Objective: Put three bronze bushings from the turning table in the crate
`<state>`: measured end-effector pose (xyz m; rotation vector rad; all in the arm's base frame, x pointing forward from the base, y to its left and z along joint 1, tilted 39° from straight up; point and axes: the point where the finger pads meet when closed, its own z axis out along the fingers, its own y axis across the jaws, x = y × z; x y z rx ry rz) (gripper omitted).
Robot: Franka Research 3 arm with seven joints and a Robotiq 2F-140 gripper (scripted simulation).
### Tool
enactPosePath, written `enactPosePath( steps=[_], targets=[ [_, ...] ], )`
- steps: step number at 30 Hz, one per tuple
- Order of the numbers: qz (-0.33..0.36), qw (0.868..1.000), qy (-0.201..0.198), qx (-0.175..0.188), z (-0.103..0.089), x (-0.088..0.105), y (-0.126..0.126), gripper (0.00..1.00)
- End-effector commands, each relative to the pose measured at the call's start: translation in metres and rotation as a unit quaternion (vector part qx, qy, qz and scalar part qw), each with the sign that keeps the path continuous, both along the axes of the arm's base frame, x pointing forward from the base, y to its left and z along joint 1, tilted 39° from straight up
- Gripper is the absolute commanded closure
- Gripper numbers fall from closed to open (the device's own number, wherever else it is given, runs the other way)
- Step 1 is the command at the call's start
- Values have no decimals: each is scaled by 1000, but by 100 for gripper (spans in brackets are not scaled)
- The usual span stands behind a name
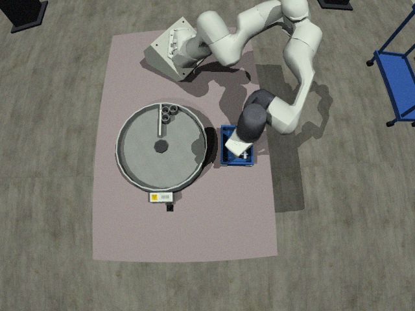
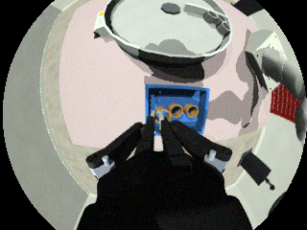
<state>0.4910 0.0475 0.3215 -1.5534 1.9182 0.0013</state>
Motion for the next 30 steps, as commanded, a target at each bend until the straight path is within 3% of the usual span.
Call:
enactPosePath(
  steps=[1,30],
  targets=[
    [0,1000,-2,-1,0,1,-1,100],
    [0,1000,-2,-1,-1,2,-4,100]
  ],
)
